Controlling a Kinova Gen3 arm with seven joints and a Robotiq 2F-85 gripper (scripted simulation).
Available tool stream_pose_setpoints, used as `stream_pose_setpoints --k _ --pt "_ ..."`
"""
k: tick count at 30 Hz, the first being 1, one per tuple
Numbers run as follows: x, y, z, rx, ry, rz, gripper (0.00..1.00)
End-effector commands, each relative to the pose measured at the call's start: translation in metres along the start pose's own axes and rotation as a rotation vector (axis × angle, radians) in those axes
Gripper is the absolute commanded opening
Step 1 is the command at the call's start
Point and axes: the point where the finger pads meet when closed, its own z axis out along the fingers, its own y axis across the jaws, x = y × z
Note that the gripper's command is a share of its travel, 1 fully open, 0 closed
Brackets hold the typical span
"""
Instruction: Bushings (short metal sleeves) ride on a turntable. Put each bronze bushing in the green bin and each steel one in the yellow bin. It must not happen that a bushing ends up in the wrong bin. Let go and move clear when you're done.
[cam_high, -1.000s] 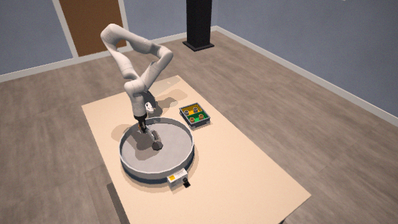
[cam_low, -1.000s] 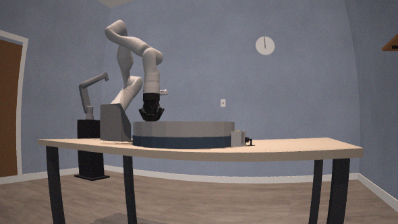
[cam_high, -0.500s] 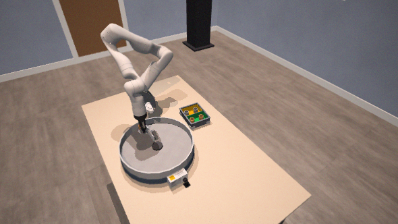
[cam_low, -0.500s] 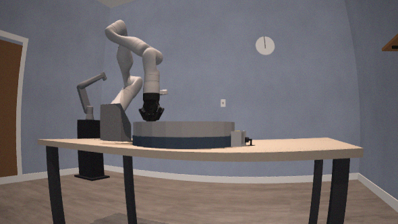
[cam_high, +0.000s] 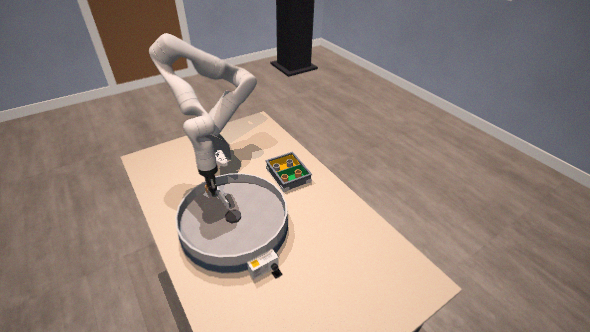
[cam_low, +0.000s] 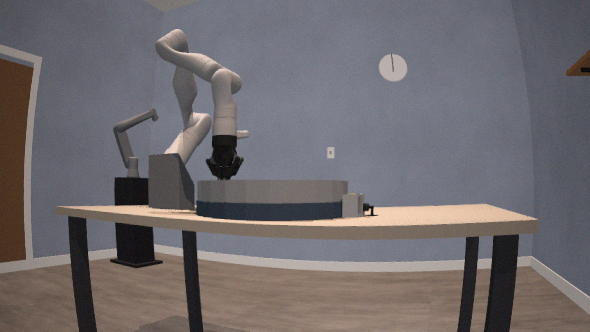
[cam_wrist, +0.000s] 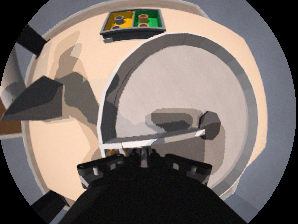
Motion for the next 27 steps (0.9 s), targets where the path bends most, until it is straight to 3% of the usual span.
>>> stream_pose_setpoints --k 1,27 --pt "-0.0006 0.0004 -0.0046 -0.001 -0.001 -0.001 0.00" --pt "-0.0006 0.0004 -0.0106 -0.001 -0.001 -0.001 0.00"
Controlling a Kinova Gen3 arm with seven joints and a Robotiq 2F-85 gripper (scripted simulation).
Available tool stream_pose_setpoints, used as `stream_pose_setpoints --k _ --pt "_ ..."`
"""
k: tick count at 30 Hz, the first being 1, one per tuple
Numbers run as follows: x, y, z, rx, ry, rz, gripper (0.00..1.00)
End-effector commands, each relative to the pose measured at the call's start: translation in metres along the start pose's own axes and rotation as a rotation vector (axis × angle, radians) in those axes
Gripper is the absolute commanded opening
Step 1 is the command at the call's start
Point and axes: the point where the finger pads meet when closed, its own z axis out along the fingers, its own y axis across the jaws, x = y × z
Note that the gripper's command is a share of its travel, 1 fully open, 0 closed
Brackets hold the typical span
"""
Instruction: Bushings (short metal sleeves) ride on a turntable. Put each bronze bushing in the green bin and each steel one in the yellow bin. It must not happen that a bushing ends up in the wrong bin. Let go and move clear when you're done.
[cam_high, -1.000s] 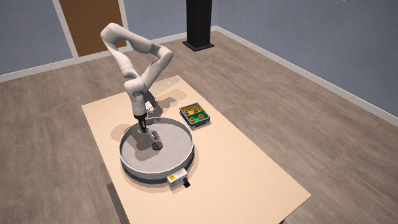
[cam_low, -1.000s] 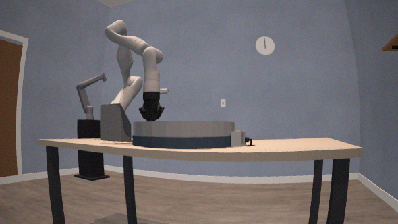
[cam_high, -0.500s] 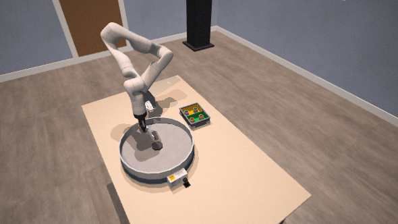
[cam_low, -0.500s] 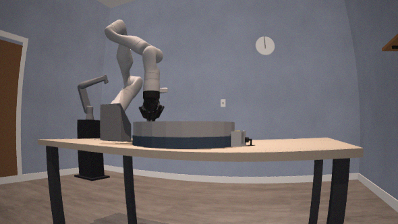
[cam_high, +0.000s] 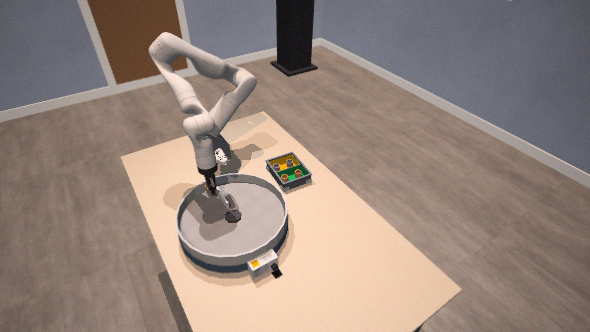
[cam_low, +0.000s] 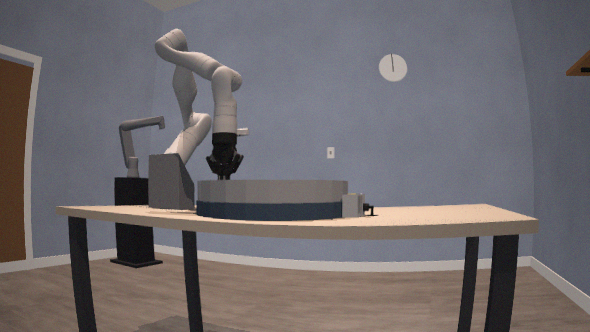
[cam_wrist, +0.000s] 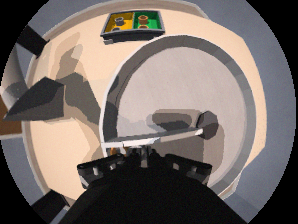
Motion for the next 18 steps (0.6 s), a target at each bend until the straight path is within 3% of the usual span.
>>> stream_pose_setpoints --k 1,18 --pt "-0.0004 0.0004 -0.0017 -0.001 -0.001 0.000 0.00" --pt "-0.0006 0.0004 -0.0093 -0.001 -0.001 -0.003 0.00"
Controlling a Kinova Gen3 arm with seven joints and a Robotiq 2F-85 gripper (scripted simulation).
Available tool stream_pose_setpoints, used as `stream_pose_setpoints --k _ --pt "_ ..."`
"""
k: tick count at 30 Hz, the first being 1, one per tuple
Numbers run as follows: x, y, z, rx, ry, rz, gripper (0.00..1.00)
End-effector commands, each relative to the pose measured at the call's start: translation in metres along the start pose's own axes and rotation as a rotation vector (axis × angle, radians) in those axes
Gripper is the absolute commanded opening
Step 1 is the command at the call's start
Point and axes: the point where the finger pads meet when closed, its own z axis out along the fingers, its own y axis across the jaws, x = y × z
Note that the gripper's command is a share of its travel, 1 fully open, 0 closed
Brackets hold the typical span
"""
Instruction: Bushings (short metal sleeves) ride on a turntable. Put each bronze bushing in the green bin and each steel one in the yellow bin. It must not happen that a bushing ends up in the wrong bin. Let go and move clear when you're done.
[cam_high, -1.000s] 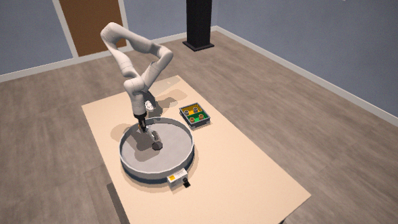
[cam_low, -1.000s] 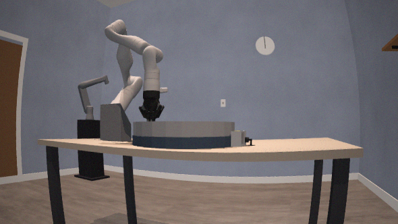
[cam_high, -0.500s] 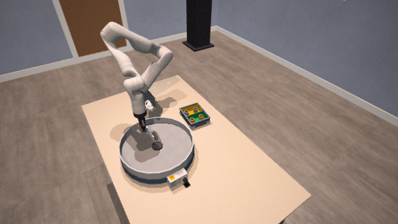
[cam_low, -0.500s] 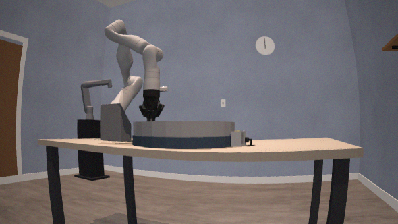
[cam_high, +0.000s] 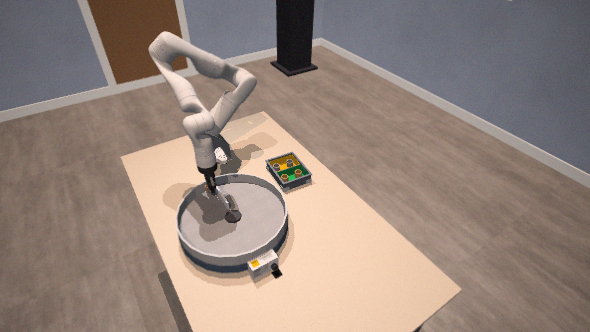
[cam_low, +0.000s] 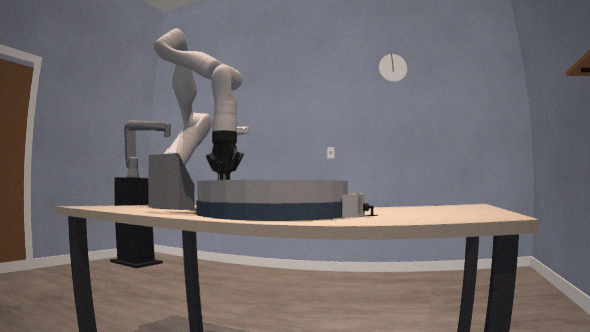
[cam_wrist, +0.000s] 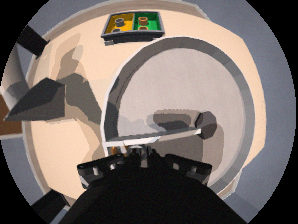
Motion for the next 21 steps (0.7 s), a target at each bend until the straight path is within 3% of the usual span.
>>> stream_pose_setpoints --k 1,21 --pt "-0.0005 0.0003 -0.0038 -0.001 0.000 -0.004 0.00" --pt "-0.0005 0.0003 -0.0098 -0.001 0.000 -0.004 0.00"
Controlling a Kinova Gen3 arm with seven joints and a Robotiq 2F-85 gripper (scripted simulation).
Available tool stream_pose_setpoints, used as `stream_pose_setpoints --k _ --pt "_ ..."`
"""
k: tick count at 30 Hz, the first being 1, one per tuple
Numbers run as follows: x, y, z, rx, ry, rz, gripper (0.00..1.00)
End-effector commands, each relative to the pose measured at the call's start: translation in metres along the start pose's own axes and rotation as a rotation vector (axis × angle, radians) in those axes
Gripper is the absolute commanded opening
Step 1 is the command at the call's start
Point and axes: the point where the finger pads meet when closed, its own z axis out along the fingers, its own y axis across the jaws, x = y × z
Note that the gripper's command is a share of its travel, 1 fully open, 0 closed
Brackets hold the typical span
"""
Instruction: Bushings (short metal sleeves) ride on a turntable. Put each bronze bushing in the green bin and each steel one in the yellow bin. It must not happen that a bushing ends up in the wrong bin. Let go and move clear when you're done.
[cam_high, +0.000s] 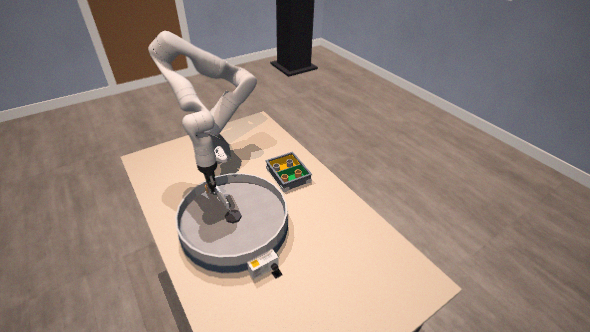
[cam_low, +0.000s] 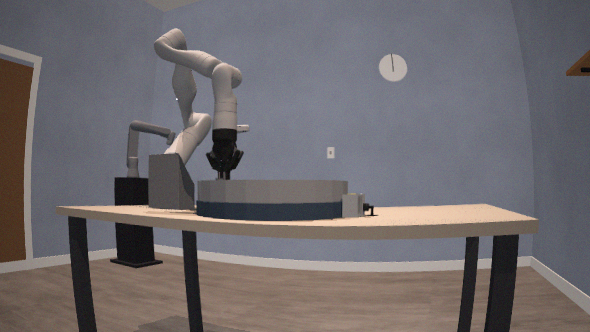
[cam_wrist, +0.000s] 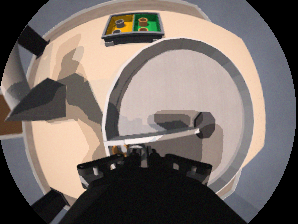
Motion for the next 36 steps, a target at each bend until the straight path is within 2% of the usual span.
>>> stream_pose_setpoints --k 1,9,14,17,22,27,32,36 --pt "-0.001 0.000 -0.004 -0.001 0.000 -0.004 0.00" --pt "-0.001 0.000 -0.004 -0.001 0.000 -0.004 0.00" --pt "0.000 0.000 -0.023 -0.002 -0.001 -0.001 0.00" --pt "0.000 0.000 -0.023 -0.002 -0.001 -0.001 0.00" --pt "0.000 0.000 -0.045 -0.002 0.000 -0.002 0.00" --pt "0.000 0.000 -0.045 -0.002 0.000 -0.002 0.00" --pt "0.000 0.000 -0.066 -0.001 0.000 -0.004 0.00" --pt "0.000 0.000 -0.066 -0.001 0.000 -0.004 0.00"
